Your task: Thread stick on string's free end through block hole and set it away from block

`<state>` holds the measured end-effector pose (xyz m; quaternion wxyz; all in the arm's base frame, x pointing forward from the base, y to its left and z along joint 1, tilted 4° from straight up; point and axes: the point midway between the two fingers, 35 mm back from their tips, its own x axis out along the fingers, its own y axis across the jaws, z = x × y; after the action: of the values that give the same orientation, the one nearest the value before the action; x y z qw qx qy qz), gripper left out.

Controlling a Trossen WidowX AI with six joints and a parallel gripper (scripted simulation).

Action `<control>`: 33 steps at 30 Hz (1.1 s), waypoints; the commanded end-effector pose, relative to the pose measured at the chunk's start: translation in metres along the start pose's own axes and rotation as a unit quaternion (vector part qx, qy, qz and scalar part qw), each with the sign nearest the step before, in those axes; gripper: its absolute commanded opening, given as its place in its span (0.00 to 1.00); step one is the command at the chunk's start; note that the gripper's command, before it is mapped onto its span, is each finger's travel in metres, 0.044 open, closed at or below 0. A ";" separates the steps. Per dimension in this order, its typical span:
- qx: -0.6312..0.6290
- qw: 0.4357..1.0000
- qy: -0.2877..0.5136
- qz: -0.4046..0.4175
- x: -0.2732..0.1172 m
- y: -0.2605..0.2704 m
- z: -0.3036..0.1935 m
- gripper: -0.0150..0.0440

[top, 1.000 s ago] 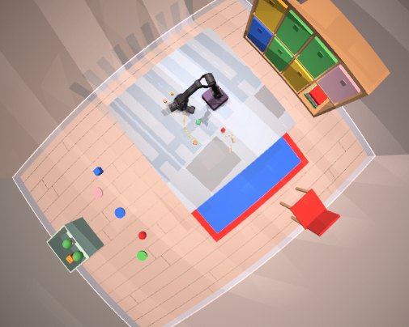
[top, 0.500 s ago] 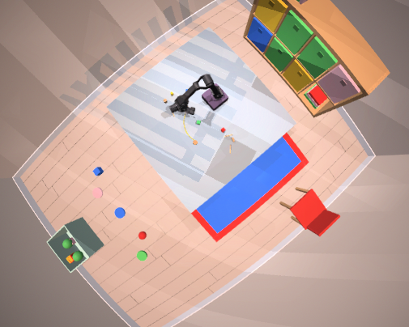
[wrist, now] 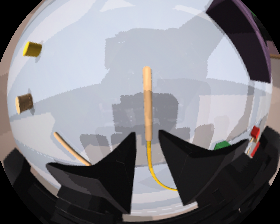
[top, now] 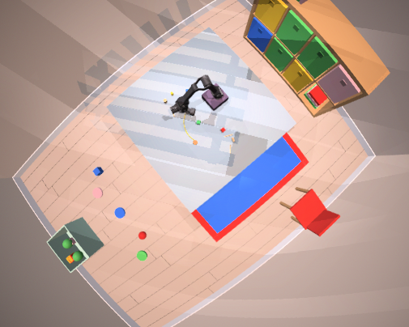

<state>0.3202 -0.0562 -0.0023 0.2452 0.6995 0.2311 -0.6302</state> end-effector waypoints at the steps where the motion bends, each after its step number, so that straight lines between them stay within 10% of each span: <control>1: 0.002 1.000 0.000 -0.004 0.004 -0.002 0.000 0.46; 9: 0.000 1.000 -0.001 -0.002 0.003 -0.001 0.001 0.25; 33: 0.000 1.000 -0.001 -0.002 -0.017 0.000 0.000 0.25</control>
<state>0.3164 -0.0560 0.0077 0.2412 0.6944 0.2337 -0.6364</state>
